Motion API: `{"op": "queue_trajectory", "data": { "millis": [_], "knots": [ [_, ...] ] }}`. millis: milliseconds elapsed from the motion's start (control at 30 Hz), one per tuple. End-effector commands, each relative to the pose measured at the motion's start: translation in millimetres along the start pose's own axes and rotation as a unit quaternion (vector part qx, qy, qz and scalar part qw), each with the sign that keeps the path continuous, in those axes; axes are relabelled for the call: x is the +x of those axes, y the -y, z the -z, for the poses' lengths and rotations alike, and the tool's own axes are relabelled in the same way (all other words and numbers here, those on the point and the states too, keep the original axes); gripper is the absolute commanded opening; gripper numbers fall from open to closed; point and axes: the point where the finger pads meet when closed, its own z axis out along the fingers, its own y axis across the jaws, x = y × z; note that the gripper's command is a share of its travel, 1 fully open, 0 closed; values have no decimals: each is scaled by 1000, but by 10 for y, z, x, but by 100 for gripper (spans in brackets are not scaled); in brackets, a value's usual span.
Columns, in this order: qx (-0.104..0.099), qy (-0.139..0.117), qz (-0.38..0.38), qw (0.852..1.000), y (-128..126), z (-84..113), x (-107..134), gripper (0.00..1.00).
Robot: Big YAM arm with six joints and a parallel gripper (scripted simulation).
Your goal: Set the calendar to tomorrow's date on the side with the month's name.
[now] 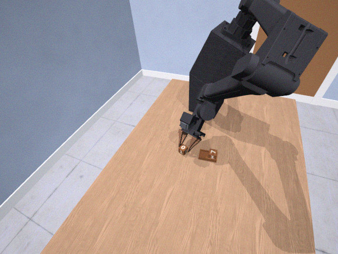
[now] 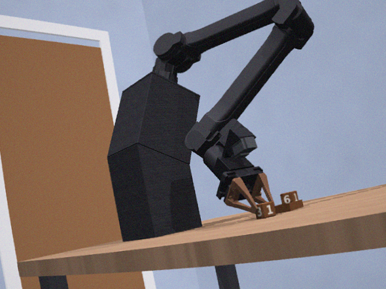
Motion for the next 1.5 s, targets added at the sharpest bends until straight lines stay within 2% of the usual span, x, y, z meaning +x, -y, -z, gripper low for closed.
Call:
{"op": "queue_trajectory", "data": {
  "millis": [0,1000,1033,1467],
  "knots": [
    [1,-4,-1,1000,-26,2,13,45],
    [1,-4,-1,1000,-26,2,13,45],
    [1,-4,-1,1000,-26,2,13,26],
    [1,-4,-1,1000,-27,2,13,26]
  ]
}}
